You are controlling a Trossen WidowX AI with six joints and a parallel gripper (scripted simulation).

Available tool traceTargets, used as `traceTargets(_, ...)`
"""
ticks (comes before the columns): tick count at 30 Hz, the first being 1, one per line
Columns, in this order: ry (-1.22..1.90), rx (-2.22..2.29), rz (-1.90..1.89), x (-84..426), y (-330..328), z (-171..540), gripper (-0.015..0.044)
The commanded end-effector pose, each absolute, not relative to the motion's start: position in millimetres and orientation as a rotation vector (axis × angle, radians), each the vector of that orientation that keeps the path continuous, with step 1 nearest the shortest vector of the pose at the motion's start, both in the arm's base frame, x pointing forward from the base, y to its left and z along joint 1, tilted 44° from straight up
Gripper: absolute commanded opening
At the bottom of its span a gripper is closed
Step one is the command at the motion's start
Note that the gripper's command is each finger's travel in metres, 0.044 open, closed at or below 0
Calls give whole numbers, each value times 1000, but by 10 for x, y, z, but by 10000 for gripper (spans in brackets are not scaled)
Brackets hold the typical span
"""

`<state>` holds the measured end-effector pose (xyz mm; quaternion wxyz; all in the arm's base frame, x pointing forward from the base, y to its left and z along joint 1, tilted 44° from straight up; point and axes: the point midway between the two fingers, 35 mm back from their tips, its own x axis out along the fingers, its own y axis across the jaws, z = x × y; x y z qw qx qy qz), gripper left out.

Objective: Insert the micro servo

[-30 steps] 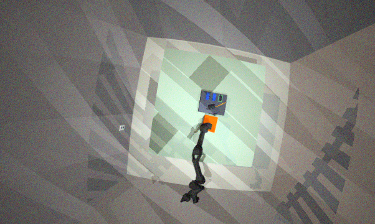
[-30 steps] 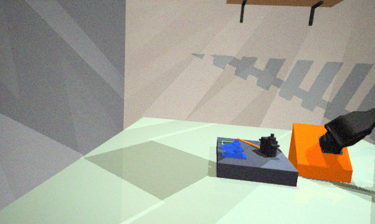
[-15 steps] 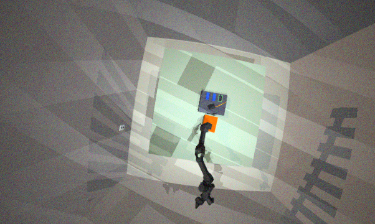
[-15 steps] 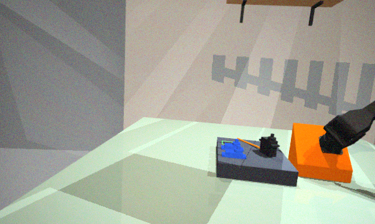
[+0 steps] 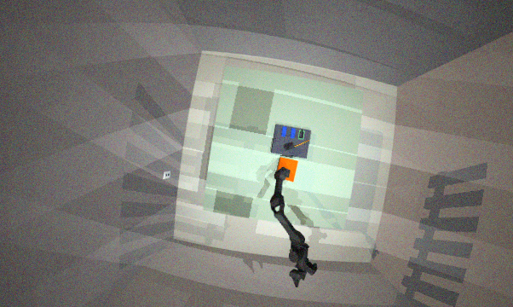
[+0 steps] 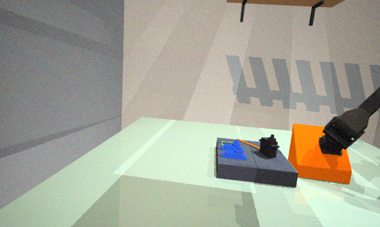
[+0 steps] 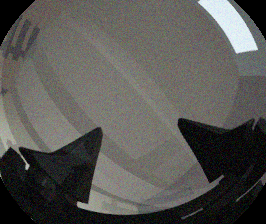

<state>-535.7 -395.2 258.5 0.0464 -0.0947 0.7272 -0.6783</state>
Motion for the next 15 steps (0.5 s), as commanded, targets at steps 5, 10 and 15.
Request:
traceTargets(5, 1957, -354, -1934, -4606, -4718, 2297, 440)
traceTargets(10, 1811, -348, -1841, -4086, -5082, 2079, 440)
traceTargets(15, 1675, -323, -1737, -3515, -5370, 1860, 440)
